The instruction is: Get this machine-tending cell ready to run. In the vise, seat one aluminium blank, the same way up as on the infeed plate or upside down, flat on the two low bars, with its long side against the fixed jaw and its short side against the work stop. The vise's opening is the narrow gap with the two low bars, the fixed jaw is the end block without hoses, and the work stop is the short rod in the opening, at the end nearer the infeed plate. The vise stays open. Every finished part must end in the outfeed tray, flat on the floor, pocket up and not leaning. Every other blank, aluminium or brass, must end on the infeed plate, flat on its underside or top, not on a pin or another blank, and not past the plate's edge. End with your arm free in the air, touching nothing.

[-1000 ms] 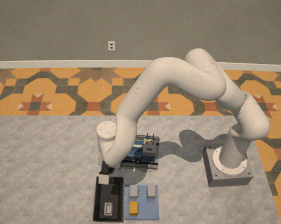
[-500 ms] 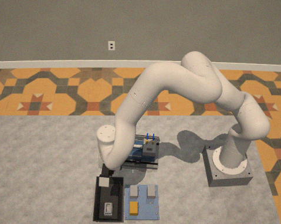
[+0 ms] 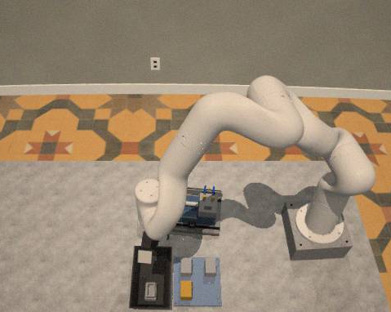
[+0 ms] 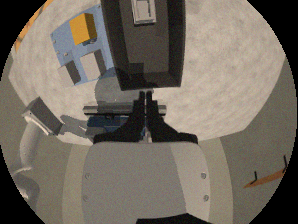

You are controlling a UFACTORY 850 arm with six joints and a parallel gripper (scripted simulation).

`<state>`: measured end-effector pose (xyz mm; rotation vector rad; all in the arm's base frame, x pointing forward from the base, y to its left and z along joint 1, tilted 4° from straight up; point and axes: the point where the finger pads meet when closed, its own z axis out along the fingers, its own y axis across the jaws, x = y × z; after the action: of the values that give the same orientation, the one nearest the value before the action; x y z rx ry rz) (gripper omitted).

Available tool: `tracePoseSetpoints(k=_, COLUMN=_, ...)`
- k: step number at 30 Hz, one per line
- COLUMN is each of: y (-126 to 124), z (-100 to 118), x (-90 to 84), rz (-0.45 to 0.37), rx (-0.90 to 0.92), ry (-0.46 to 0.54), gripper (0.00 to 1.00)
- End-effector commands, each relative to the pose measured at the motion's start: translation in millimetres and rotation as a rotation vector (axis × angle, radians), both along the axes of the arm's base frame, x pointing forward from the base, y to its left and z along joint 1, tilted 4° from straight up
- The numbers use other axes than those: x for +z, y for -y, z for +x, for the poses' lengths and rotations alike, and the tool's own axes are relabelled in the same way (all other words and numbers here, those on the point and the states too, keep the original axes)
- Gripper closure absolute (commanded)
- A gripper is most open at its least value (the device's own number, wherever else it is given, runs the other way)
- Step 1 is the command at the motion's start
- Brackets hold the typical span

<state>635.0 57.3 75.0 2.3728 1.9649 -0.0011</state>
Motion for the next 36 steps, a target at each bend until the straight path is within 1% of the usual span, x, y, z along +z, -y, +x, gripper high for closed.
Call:
tracePoseSetpoints(k=1, y=0.0, z=1.3, x=-1.9, rz=0.0, rx=0.0, ry=0.002, gripper=1.0)
tracePoseSetpoints(k=10, y=0.2, z=1.6, x=-7.0, rz=0.0, rx=0.0, ry=0.002, gripper=1.0)
tracePoseSetpoints(k=36, y=0.2, z=1.7, x=-7.3, rz=0.0, rx=0.0, ry=0.002, gripper=1.0)
